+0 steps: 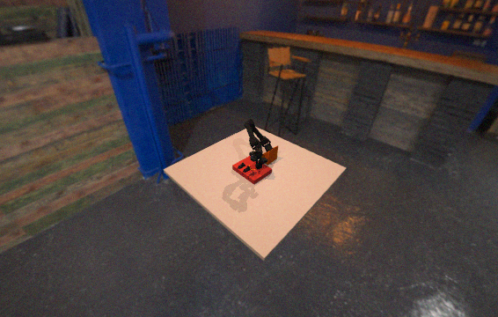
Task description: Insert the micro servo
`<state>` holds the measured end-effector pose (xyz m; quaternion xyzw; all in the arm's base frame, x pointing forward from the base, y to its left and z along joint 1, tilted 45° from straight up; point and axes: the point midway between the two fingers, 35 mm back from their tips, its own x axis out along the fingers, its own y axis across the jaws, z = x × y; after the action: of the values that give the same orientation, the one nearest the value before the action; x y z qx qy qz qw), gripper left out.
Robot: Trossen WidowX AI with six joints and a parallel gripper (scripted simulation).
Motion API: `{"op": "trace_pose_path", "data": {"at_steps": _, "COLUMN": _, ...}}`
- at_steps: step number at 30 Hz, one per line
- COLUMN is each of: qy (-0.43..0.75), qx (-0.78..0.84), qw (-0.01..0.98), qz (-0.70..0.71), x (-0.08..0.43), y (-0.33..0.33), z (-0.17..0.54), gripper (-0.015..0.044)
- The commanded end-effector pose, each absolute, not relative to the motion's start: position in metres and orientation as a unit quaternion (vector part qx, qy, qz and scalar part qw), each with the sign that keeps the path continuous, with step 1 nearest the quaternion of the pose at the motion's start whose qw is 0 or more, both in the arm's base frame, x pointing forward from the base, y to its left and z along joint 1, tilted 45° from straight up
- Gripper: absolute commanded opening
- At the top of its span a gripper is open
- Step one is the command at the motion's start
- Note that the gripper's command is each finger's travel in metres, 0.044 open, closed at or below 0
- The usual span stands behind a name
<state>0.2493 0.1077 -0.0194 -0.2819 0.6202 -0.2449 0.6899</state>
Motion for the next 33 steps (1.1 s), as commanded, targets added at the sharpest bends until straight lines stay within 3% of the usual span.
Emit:
{"op": "trace_pose_path", "data": {"at_steps": 1, "qy": 0.617, "qx": -0.285, "qw": 0.692, "qz": -0.243, "x": 0.264, "y": 0.110, "z": -0.017, "gripper": 0.0000}}
{"op": "trace_pose_path", "data": {"at_steps": 18, "qy": 0.618, "qx": -0.291, "qw": 0.690, "qz": -0.238, "x": 0.328, "y": 0.117, "z": -0.012, "gripper": 0.0000}}
{"op": "trace_pose_path", "data": {"at_steps": 33, "qy": 0.618, "qx": -0.292, "qw": 0.690, "qz": -0.238, "x": 0.332, "y": 0.105, "z": -0.023, "gripper": 0.0000}}
